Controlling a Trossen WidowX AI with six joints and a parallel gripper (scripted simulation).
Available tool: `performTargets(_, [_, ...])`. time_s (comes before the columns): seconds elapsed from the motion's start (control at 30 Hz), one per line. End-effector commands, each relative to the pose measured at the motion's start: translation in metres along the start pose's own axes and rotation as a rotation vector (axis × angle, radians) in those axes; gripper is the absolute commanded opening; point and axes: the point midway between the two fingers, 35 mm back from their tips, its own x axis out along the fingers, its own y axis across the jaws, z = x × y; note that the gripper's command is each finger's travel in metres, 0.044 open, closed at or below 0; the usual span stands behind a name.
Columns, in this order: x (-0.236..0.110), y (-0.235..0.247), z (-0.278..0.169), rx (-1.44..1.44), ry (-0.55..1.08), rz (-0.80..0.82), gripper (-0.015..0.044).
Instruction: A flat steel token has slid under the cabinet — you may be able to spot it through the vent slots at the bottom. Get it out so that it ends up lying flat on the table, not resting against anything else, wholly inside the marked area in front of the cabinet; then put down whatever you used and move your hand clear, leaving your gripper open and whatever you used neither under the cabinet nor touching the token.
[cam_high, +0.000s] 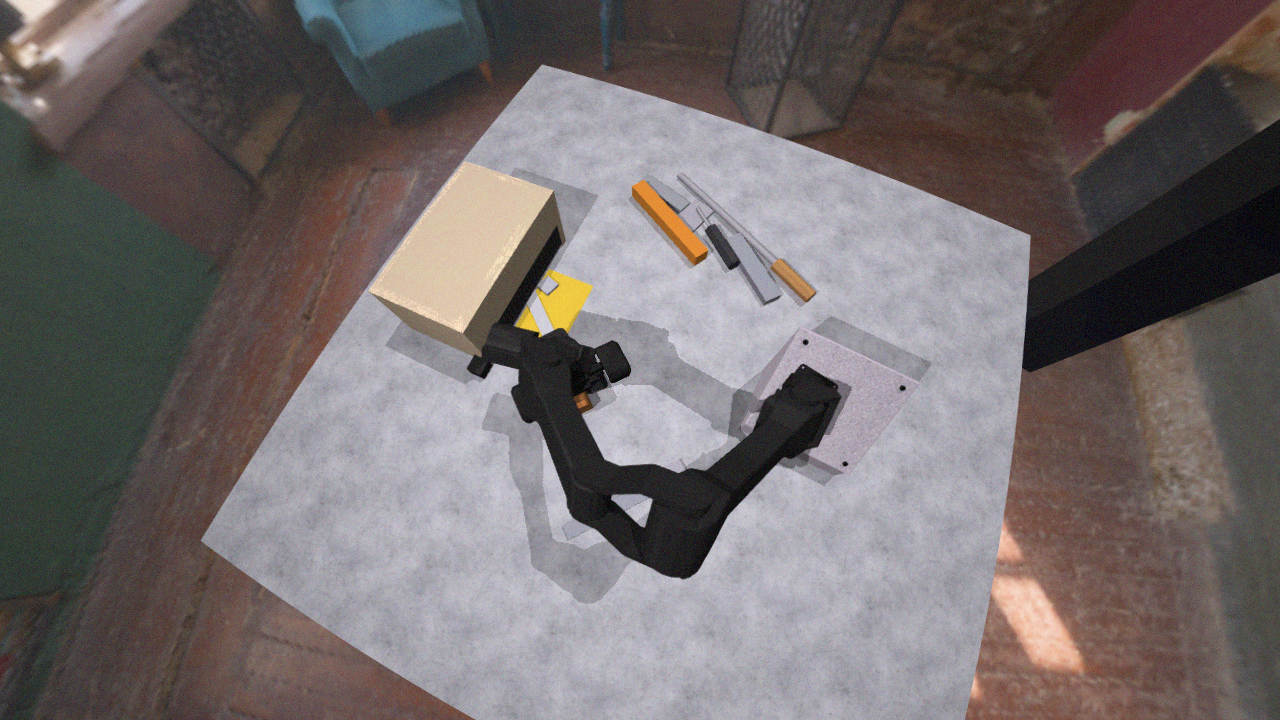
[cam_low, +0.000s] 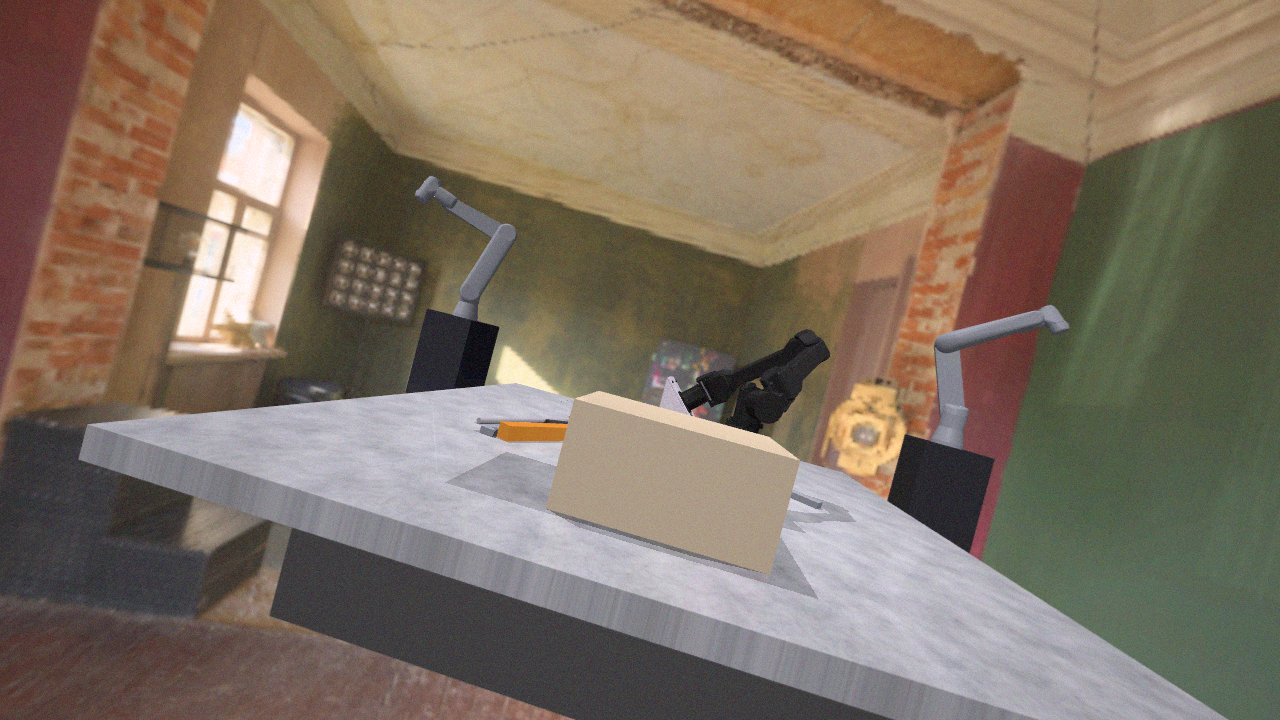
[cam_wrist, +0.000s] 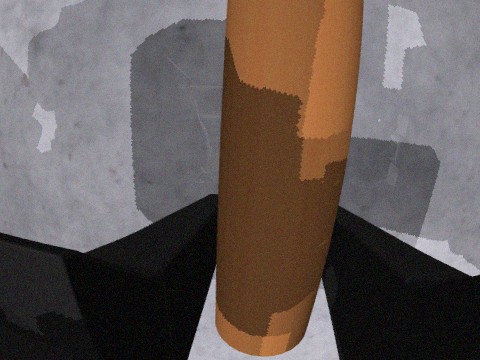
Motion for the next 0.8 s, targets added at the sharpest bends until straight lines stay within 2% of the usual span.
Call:
performTargets(0.0, [0.001,-0.001,-0.009,-0.001,-0.001,-0.007,0.0000])
performTargets(0.77, [0.001,0.002,-0.040,0.000,0.000,-0.007,0.0000])
